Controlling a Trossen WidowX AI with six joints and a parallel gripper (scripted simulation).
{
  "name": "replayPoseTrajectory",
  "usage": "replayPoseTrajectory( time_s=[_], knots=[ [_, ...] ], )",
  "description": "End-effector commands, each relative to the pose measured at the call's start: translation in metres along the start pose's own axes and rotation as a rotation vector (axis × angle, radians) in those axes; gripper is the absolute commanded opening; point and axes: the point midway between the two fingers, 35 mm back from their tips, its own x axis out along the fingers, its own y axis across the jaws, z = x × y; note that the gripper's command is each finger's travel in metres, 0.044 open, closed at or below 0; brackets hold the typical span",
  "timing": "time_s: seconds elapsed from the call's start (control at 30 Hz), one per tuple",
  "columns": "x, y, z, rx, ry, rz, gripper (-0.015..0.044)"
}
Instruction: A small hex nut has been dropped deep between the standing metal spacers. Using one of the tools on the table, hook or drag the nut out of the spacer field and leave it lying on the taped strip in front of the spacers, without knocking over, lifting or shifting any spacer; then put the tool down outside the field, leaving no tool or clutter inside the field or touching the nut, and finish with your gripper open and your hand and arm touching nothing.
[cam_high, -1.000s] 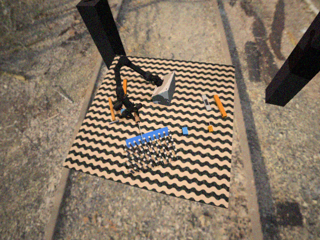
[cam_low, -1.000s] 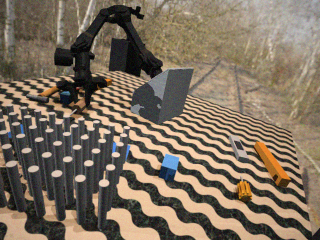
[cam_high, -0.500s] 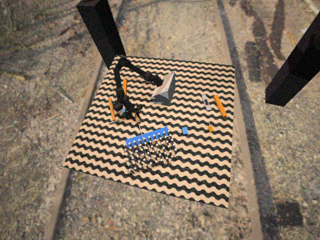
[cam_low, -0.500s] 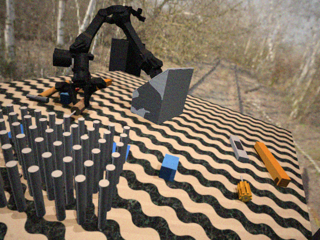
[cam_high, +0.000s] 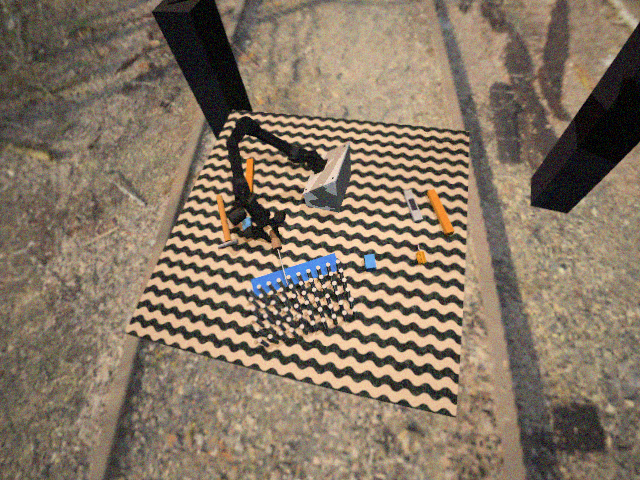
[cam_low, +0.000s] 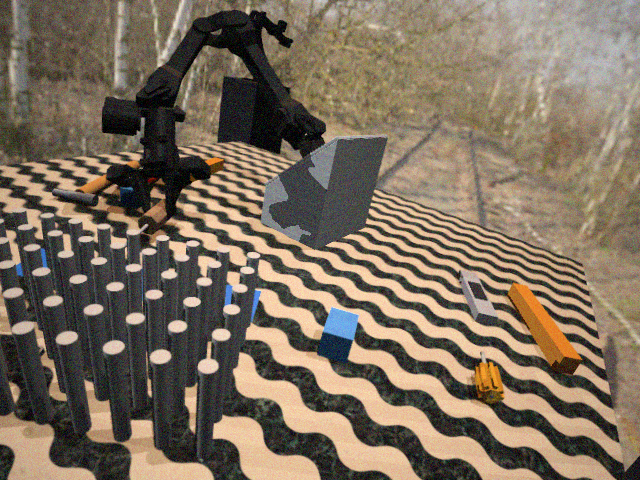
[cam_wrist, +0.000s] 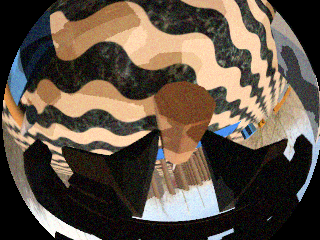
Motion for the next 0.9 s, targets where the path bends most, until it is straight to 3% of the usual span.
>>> replayPoseTrajectory(
  time_s=[0.0,0.87],
  knots=[
    [0.002,0.002,-0.006,0.002,0.007,0.004,0.0],
    [0.013,0.002,-0.023,0.003,0.008,0.005,0.0]
  ],
)
